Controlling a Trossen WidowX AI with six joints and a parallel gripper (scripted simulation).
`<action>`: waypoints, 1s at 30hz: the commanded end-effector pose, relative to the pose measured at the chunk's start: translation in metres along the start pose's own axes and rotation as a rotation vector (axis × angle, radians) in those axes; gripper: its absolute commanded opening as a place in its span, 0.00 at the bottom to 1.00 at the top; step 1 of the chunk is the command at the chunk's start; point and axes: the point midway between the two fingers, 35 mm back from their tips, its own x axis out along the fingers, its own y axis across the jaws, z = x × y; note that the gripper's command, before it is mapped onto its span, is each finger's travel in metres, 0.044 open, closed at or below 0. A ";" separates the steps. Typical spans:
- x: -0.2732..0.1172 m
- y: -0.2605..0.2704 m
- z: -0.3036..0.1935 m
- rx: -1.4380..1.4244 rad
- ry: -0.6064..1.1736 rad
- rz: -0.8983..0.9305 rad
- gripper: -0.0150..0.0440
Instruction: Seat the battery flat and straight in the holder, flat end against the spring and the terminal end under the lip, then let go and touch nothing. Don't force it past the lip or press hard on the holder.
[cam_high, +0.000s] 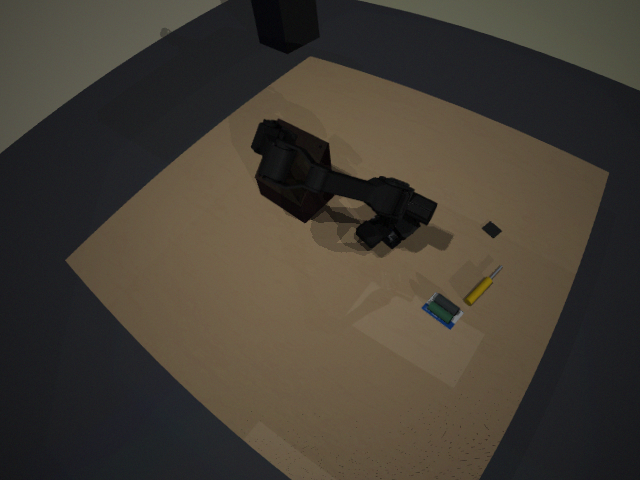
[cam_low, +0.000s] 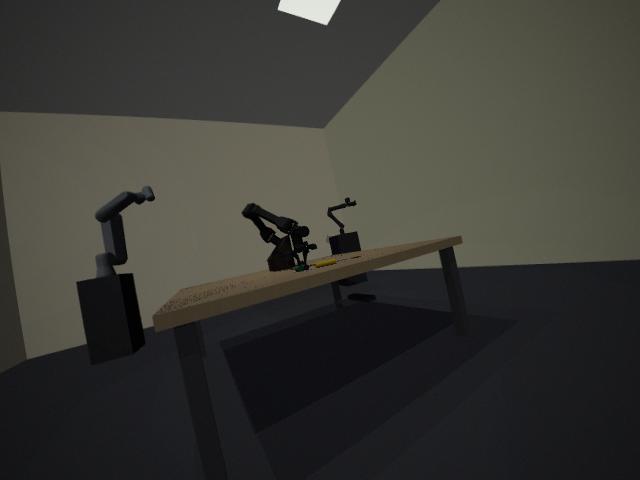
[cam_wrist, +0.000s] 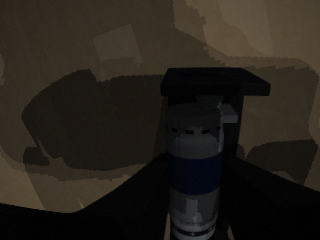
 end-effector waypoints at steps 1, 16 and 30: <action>0.001 -0.001 0.003 0.012 -0.023 -0.002 0.39; 0.002 -0.003 0.000 0.013 -0.083 0.003 0.39; 0.003 -0.004 -0.002 0.014 -0.139 0.006 0.39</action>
